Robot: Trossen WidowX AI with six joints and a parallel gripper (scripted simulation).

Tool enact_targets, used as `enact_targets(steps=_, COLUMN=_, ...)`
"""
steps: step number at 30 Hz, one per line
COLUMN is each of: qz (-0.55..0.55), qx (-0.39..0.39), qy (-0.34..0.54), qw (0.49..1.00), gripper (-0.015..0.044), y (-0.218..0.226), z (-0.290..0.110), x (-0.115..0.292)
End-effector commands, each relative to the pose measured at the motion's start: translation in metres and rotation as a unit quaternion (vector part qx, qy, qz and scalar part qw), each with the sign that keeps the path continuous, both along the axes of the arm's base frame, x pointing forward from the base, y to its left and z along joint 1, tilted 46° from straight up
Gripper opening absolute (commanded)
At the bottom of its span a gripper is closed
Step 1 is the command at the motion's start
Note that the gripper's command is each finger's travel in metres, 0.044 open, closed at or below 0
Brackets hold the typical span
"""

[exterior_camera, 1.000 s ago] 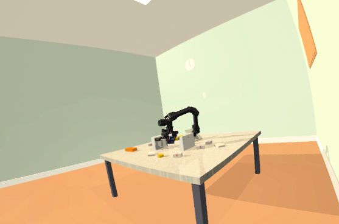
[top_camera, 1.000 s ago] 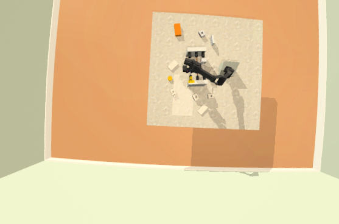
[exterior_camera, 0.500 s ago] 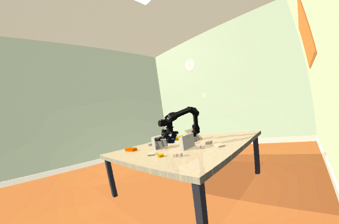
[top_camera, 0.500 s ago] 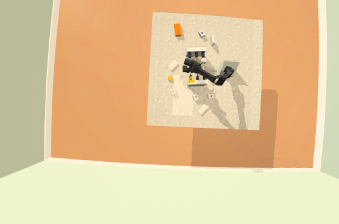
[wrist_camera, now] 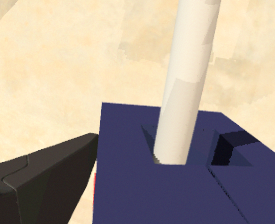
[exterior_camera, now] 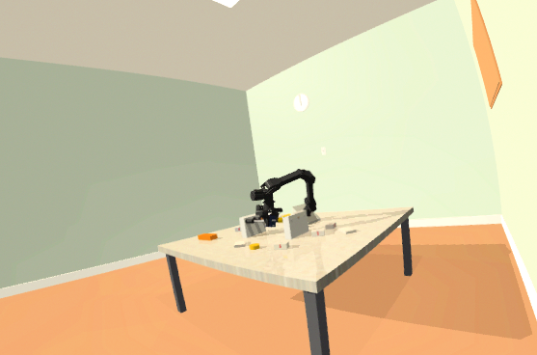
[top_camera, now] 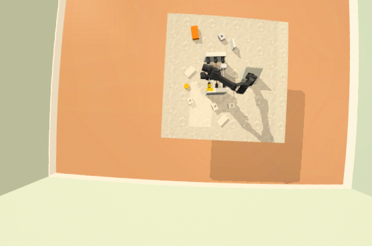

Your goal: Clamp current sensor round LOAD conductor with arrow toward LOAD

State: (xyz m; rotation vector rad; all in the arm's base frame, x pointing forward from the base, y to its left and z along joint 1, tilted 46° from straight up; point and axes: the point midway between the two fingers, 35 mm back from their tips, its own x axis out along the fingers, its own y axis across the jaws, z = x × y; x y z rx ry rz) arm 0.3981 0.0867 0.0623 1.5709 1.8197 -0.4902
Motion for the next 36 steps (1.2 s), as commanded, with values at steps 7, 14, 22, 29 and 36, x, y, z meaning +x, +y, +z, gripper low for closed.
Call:
enact_targets(steps=7, qz=-0.009, qx=0.002, qy=-0.008, qw=1.000, gripper=0.0148, y=-0.0007, z=0.0007, x=0.0006)
enact_targets(steps=14, qz=-0.012, qx=0.003, qy=-0.013, qw=1.000, gripper=0.0000, y=-0.0006, z=-0.0010, x=0.0019)
enact_targets(steps=22, qz=-0.008, qx=0.001, qy=-0.009, qw=1.000, gripper=0.0000, y=-0.0005, z=-0.0010, x=0.0025)
enact_targets(steps=29, qz=0.031, qx=-0.011, qy=0.031, qw=0.999, gripper=0.0000, y=0.0007, z=-0.0004, x=0.0054)
enact_targets(steps=36, qz=0.034, qx=-0.012, qy=0.033, qw=0.999, gripper=0.0000, y=0.0008, z=-0.0004, x=0.0056)
